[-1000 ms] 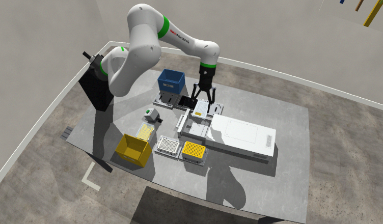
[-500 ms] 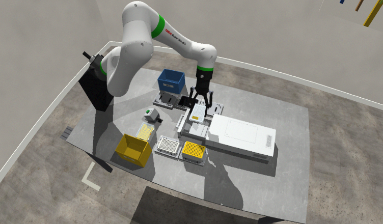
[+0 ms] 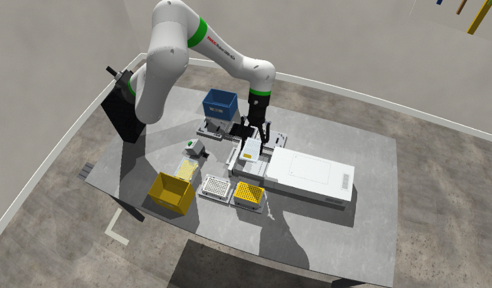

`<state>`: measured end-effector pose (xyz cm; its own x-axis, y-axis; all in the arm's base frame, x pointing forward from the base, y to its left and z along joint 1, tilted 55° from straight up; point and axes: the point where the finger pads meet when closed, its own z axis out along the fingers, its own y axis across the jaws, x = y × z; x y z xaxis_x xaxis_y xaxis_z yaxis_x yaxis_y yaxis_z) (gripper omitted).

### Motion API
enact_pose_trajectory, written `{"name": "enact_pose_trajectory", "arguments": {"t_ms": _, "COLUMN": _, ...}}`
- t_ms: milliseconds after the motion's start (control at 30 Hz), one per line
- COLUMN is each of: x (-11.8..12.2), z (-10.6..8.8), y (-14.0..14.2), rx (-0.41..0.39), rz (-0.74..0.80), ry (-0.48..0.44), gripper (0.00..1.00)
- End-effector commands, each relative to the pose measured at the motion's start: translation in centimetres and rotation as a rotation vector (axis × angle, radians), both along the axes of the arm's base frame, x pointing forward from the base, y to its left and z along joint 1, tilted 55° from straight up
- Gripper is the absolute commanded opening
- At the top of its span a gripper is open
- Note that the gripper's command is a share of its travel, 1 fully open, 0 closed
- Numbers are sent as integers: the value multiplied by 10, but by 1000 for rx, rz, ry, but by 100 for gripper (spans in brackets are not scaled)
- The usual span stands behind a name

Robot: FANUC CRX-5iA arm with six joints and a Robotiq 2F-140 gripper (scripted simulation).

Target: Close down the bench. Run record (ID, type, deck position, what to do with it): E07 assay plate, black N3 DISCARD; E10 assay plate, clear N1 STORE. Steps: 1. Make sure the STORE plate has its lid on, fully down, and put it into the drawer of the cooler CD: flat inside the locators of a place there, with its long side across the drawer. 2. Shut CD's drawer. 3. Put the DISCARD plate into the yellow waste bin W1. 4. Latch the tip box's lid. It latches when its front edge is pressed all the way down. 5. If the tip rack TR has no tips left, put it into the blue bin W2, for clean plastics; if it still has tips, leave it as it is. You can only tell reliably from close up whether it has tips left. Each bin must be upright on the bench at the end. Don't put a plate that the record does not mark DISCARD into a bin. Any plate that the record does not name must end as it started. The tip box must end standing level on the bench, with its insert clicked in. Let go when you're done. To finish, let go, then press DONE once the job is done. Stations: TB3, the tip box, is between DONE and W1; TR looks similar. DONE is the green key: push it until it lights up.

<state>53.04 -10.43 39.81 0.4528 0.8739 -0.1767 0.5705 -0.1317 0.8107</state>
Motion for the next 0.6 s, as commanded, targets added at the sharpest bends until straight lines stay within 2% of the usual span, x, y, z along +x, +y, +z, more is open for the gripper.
{"name": "enact_pose_trajectory", "arguments": {"t_ms": 0, "x": 0, "z": 1, "y": 0, "rx": 0, "rz": 0, "ry": -1, "gripper": 10}}
{"name": "enact_pose_trajectory", "arguments": {"t_ms": 567, "x": 12, "z": -7, "y": 0, "rx": 0, "rz": 0, "ry": -1, "gripper": 10}}
